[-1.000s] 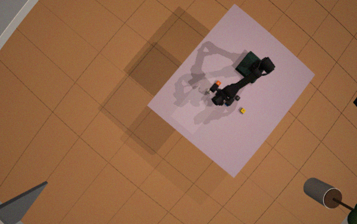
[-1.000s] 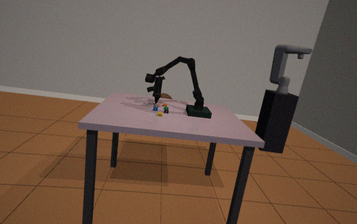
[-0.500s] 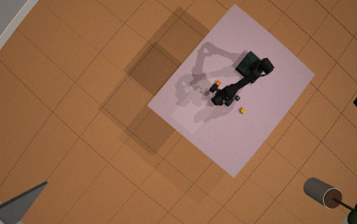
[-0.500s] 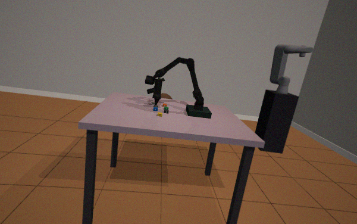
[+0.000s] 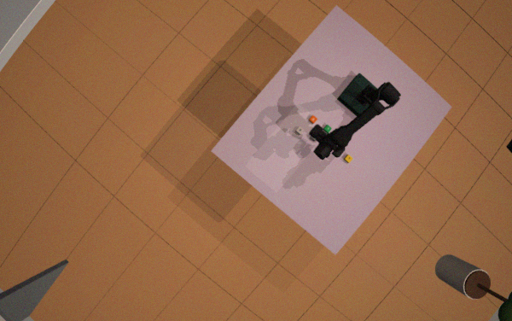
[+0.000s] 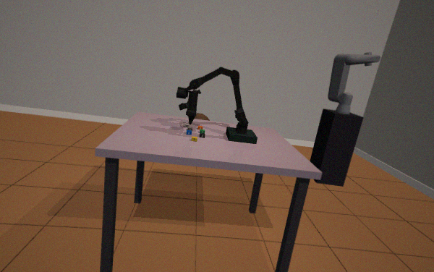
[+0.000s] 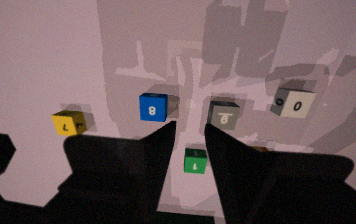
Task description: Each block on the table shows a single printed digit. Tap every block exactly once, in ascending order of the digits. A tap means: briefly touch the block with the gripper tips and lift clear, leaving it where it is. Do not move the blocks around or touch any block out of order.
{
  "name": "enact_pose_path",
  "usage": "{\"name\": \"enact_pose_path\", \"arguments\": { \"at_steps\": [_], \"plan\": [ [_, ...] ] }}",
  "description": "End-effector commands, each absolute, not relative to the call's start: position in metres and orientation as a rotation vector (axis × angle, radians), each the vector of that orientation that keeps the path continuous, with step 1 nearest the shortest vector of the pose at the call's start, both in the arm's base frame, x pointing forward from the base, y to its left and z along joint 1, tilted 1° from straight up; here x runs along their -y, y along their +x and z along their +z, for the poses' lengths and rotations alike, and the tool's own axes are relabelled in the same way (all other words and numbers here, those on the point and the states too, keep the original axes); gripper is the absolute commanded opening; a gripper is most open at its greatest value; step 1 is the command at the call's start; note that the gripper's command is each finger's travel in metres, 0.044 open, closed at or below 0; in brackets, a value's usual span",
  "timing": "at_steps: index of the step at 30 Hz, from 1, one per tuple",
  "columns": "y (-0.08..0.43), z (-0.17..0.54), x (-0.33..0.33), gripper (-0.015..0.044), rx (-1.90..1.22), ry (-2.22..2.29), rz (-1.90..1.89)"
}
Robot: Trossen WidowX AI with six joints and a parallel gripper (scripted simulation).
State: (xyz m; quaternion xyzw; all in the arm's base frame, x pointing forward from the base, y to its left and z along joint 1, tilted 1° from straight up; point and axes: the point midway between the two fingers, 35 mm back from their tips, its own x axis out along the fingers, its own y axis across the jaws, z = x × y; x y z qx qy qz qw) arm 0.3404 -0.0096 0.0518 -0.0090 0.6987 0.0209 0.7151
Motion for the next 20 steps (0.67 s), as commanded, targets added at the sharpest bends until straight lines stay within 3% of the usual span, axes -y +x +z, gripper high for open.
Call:
{"name": "enact_pose_path", "arguments": {
  "at_steps": [1, 8, 14, 20],
  "plan": [
    [0.334, 0.075, -0.054, 0.0230, -1.524, -0.027, 0.081],
    [0.288, 0.104, -0.151, 0.0400, -1.541, -0.015, 0.076],
    [0.234, 0.125, -0.209, 0.0400, -1.554, -0.009, 0.065],
    [0.232, 0.126, -0.210, 0.0400, -1.555, -0.009, 0.065]
  ]
}}
